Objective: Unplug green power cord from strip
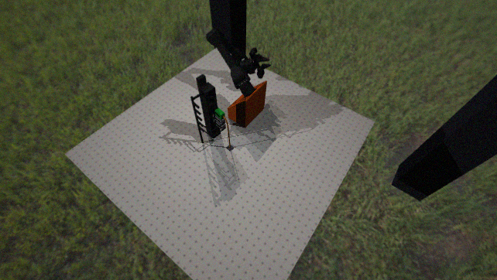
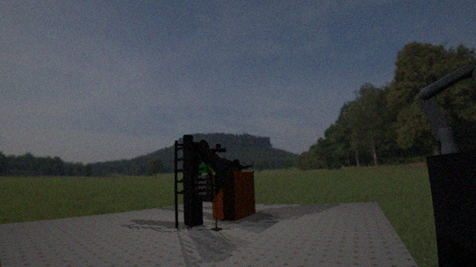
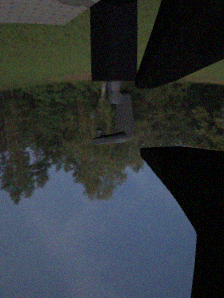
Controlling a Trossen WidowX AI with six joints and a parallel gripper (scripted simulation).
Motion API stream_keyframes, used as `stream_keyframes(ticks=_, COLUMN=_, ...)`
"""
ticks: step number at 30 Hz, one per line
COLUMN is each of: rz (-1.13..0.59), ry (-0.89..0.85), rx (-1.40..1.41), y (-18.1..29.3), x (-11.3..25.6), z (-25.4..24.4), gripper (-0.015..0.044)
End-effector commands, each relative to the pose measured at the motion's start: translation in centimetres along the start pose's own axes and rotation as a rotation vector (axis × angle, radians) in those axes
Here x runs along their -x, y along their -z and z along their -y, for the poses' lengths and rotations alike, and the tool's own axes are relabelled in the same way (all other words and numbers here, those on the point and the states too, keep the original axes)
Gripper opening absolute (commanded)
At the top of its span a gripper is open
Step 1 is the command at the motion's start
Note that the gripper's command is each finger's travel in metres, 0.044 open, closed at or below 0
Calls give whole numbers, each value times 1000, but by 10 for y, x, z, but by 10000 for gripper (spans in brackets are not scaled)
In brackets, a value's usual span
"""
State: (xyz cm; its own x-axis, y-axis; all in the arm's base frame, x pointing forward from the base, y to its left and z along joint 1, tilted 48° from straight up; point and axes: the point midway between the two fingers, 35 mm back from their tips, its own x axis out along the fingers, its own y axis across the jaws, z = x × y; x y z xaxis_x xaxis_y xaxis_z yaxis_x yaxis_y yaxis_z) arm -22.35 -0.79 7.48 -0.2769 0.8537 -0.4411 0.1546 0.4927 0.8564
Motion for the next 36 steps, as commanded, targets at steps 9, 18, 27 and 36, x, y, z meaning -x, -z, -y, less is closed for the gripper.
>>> stream_keyframes(ticks=9, rz=-180, ry=230, rx=-254, y=10, x=73, z=37, gripper=160)
stream_keyframes(ticks=18, rz=-254, ry=420, rx=-387, y=0, x=126, z=58, gripper=160)
stream_keyframes(ticks=27, rz=-284, ry=631, rx=-492, y=-23, x=179, z=74, gripper=160)
stream_keyframes(ticks=36, rz=-264, ry=851, rx=-562, y=-59, x=230, z=83, gripper=160)
